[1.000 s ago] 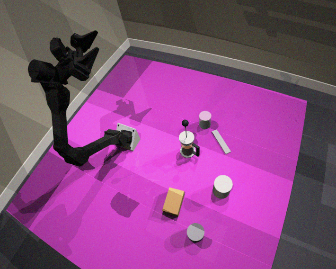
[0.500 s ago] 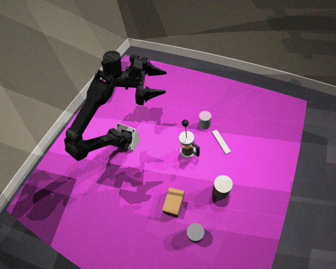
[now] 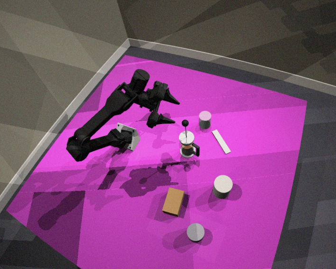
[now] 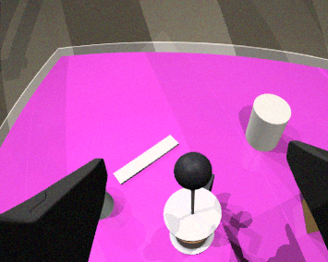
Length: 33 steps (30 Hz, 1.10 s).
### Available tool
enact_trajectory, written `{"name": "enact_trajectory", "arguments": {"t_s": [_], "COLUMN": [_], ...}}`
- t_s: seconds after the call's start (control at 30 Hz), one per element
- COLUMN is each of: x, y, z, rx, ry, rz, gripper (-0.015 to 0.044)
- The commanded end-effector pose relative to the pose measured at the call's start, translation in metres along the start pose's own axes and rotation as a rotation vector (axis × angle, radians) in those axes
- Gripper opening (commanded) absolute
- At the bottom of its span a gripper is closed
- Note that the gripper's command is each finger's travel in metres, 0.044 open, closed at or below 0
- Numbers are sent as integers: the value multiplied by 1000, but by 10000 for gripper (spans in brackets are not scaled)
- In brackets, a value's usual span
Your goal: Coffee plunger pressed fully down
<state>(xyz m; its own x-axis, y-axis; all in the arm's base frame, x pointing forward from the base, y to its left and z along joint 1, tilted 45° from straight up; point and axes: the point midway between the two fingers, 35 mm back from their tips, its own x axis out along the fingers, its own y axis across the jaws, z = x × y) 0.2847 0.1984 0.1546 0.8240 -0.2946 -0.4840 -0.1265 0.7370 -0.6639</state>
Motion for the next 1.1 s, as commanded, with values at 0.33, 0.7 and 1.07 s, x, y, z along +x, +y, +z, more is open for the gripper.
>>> {"name": "enact_trajectory", "arguments": {"t_s": [0.33, 0.7, 1.07], "x": [26, 44, 61], "y": [-1, 0, -2], "z": [-37, -37, -38], "rx": [-14, -13, -14], "ry": [17, 17, 13], "rz": [-6, -5, -7], "gripper": [440, 440, 440]}}
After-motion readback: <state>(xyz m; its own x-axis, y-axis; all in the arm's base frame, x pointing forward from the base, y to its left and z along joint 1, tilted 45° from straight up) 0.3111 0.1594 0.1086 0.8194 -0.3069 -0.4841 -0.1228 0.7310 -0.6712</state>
